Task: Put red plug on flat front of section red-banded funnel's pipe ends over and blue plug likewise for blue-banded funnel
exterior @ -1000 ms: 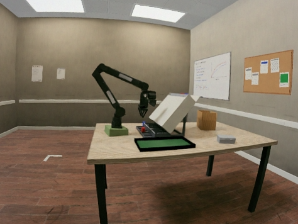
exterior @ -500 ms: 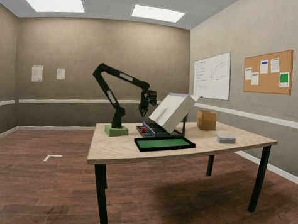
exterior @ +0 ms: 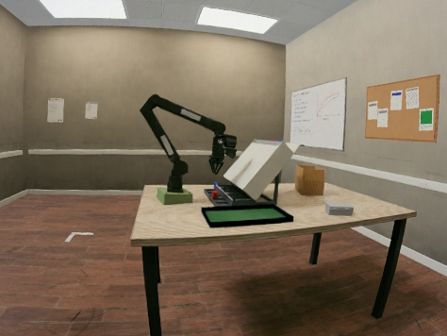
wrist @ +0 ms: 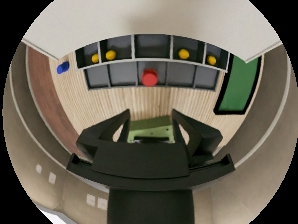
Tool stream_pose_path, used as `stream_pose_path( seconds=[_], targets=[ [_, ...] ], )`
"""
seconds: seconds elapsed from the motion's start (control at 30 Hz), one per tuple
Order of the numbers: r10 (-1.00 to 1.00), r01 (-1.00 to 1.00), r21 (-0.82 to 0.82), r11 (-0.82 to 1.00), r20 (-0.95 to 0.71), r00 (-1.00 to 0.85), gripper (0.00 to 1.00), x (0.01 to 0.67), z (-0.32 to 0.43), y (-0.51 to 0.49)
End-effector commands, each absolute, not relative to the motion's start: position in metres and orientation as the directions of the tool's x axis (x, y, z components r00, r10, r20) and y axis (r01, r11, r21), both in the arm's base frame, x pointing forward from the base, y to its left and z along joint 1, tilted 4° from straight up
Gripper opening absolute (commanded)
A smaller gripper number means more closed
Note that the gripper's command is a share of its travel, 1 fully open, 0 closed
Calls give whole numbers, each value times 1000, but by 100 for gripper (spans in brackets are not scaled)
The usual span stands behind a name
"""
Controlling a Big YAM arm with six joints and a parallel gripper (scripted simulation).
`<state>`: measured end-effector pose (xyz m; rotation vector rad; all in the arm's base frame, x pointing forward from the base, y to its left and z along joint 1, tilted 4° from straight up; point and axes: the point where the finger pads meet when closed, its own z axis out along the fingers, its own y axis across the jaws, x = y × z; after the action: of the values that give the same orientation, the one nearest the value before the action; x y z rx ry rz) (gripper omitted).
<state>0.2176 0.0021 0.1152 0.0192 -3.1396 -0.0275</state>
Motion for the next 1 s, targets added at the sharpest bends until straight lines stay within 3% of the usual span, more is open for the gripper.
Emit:
stream_pose_path(
  seconds=[0.0, 0.33, 0.37, 0.97],
  targets=[
    [-12, -13, 16, 1000, -53, -999, 59, 234, 135, -2],
    [-12, -13, 15, 1000, -80, -997, 59, 236, 137, -3],
    [-13, -14, 17, 1000, -26, -1000, 87, 222, 122, 1],
    [-13, -13, 17, 1000, -32, -999, 87, 222, 123, 1]
  ],
)
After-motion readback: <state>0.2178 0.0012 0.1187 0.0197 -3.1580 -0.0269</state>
